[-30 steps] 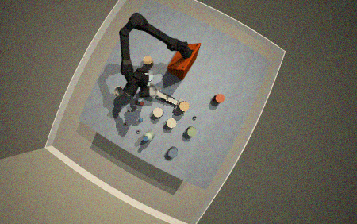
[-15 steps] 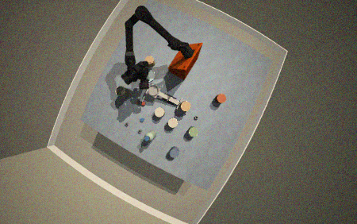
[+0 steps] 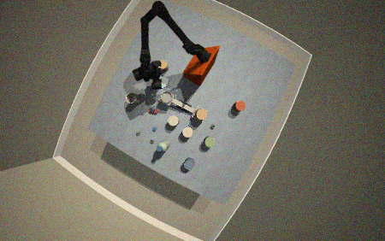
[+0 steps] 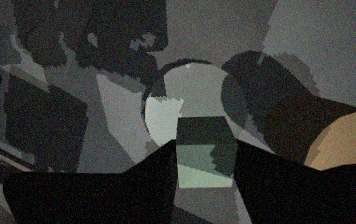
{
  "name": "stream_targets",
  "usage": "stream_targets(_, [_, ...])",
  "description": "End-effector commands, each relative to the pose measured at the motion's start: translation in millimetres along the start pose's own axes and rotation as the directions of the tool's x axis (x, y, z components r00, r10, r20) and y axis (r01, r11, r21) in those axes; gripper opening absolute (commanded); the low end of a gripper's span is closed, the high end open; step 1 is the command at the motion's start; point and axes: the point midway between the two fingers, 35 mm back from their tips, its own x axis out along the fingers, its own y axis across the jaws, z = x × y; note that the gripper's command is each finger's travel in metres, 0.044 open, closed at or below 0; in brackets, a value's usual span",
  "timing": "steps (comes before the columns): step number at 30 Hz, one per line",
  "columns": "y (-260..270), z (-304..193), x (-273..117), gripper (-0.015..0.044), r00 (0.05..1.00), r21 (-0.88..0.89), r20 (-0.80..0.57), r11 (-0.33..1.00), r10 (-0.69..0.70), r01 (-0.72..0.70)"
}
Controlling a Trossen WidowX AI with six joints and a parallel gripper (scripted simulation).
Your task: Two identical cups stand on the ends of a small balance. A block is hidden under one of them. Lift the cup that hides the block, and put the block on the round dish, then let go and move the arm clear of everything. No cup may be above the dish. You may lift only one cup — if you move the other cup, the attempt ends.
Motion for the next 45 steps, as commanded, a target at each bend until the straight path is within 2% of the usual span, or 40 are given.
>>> stream_targets(1, [-0.1, -0.2, 10.8, 0.0, 1.0, -0.002, 0.0, 1.0, 0.005, -0.005])
stream_targets(6, [-1.0, -0.6, 34.5, 0.0, 1.0, -0.003, 0.002, 1.0, 0.003, -0.003])
stream_targets(25, [-1.2, -0.6, 55.6, 0.0, 1.0, -0.003, 0.003, 1.0, 0.002, -0.002])
stream_targets(41, [-2.5, 1.6, 50.3, 0.042, 1.0, 0.007, 0.009, 1.0, 0.0, 0.0])
stream_targets(42, [-1.3, 3.5, 48.9, 0.044, 1.0, 0.02, 0.015, 1.0, 0.008, -0.008])
stream_targets(45, [5.5, 14.6, 40.8, 0.044, 0.997, 0.091, 0.05, 0.994, 0.053, -0.057])
